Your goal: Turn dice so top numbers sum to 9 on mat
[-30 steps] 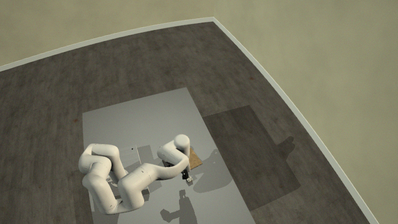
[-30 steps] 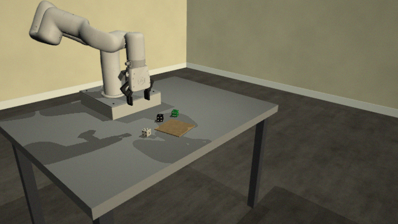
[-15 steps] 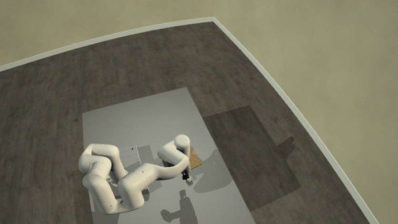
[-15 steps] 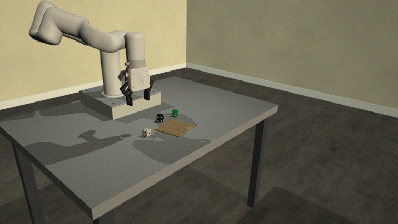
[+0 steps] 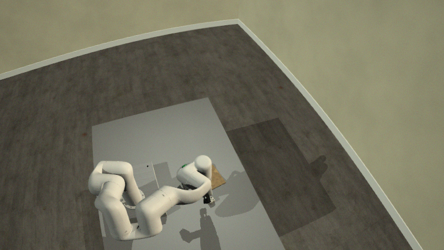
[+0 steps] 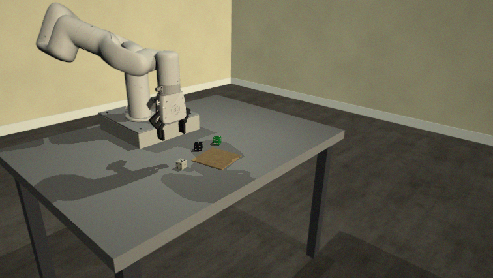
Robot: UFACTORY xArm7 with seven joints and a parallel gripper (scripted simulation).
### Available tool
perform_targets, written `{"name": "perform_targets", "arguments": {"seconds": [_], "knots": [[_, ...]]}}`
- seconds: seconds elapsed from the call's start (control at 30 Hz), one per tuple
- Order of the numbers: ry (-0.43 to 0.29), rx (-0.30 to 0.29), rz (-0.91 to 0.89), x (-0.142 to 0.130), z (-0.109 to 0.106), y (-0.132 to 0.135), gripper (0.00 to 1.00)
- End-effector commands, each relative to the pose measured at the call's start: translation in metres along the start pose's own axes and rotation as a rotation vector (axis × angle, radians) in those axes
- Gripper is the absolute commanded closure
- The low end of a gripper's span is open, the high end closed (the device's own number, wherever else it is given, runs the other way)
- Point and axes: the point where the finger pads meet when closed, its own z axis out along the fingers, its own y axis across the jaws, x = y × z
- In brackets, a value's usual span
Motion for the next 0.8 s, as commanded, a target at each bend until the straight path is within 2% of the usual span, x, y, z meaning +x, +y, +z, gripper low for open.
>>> {"name": "perform_targets", "arguments": {"seconds": [0.0,0.2,0.77], "knots": [[-0.004,0.002,0.001,-0.004,0.030,-0.001,0.00],[-0.004,0.002,0.001,-0.004,0.061,-0.001,0.00],[-0.004,0.002,0.001,-0.004,0.064,-0.001,0.00]]}}
